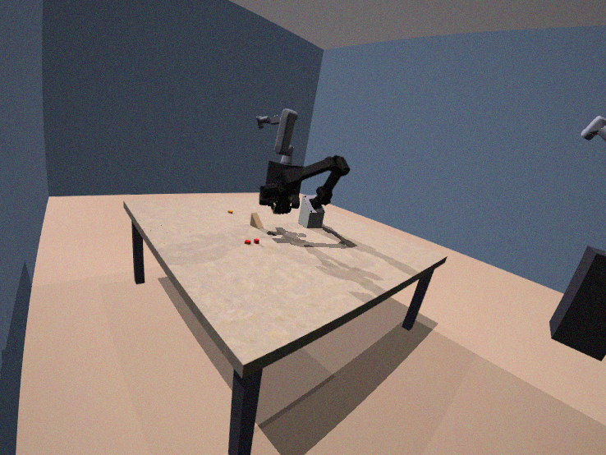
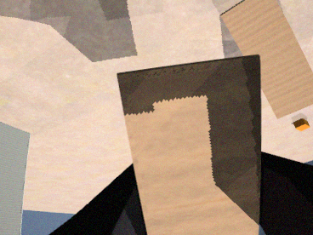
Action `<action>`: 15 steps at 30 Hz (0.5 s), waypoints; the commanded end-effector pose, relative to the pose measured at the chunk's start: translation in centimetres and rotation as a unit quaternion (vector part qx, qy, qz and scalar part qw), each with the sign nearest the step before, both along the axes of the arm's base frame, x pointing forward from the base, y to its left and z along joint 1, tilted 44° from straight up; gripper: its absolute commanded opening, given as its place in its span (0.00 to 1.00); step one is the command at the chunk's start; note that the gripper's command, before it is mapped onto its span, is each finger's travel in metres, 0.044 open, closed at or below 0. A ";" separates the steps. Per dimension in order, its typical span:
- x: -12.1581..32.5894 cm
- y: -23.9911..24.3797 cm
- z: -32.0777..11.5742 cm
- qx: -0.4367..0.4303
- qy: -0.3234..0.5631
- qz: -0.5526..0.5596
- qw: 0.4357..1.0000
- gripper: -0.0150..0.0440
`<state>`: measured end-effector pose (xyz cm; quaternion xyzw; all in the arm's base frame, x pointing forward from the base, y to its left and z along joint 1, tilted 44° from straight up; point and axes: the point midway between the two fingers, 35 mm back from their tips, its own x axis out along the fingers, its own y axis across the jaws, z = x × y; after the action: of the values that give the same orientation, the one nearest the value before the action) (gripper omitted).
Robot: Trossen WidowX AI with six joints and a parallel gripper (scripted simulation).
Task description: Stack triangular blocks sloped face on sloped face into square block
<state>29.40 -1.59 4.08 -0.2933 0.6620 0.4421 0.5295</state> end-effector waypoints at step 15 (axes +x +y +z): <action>-0.5 -0.3 -0.6 0.007 0.021 -0.230 0.973 0.25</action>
<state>29.10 -1.74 3.63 -0.1702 0.7075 0.3528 0.5882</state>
